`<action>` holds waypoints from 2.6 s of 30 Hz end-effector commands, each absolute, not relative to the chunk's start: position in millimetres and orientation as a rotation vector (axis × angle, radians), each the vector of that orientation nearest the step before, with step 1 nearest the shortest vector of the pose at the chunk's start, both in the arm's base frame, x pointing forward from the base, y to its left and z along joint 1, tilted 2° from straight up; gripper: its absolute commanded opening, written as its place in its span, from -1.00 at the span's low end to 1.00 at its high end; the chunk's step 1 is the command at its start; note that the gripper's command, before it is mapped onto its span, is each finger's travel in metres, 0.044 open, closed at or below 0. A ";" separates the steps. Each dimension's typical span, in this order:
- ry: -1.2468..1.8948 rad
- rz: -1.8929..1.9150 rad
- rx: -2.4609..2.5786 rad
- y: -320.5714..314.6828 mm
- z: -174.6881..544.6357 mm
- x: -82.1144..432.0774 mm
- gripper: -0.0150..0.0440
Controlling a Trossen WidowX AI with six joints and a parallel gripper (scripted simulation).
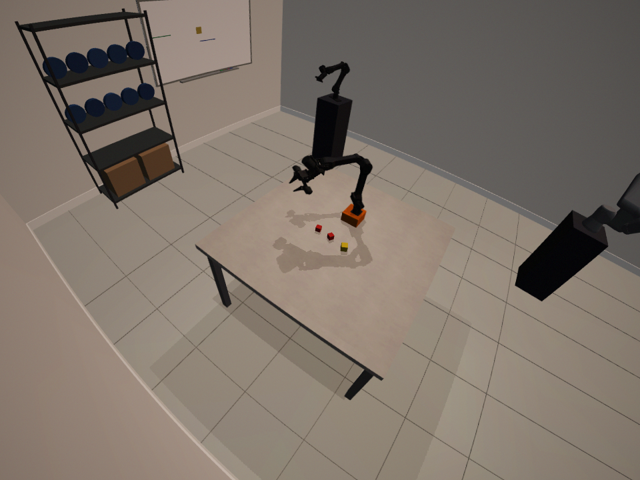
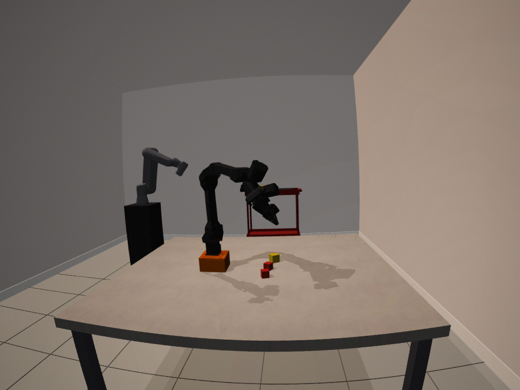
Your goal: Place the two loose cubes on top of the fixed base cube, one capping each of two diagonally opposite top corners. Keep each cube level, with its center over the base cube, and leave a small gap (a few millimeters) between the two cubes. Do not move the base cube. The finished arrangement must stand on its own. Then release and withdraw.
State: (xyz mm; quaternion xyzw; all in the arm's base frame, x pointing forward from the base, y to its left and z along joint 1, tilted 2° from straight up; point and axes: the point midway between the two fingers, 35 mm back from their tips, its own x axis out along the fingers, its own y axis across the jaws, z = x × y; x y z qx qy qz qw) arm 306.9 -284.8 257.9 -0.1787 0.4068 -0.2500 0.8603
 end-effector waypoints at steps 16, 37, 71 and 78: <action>1.260 0.384 -0.724 -90.0 132.0 314.4 0.41; 1.380 0.836 -0.912 -17.2 75.8 271.8 0.41; 1.381 0.836 -0.912 -20.1 -6.5 272.3 0.41; 1.381 0.836 -0.912 -20.3 -12.1 272.1 0.23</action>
